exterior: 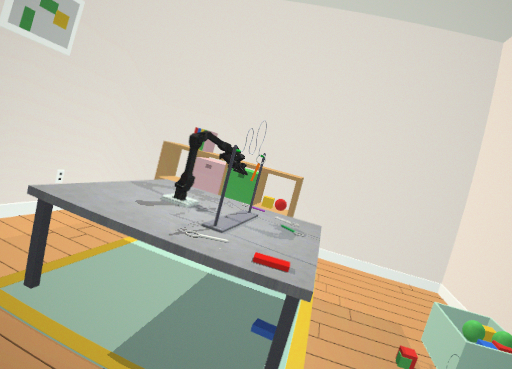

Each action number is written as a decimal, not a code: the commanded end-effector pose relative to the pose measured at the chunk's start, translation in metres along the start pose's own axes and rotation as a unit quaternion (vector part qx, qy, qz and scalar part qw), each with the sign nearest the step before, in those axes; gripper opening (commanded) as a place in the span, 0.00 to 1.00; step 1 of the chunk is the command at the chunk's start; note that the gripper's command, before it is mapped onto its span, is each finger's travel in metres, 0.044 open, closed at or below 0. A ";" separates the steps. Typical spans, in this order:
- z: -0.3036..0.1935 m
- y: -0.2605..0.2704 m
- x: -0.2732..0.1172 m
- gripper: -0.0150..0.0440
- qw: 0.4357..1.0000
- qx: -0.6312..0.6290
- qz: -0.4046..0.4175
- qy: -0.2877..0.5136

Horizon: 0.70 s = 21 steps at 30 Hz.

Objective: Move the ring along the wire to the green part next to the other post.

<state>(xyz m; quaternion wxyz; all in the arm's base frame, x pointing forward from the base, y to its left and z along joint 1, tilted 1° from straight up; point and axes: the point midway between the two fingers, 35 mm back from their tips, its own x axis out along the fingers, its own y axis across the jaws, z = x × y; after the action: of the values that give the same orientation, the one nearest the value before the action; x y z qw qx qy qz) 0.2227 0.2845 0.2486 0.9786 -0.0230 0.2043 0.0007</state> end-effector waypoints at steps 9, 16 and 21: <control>0.001 0.000 0.000 0.53 1.000 0.003 -0.001 -0.002; -0.001 0.001 -0.018 0.66 1.000 0.001 0.000 0.003; 0.001 -0.001 -0.049 0.88 1.000 0.000 0.000 -0.001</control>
<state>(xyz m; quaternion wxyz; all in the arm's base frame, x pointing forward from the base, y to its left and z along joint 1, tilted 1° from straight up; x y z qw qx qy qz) 0.1893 0.2838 0.2590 0.9774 -0.0294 0.2094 -0.0002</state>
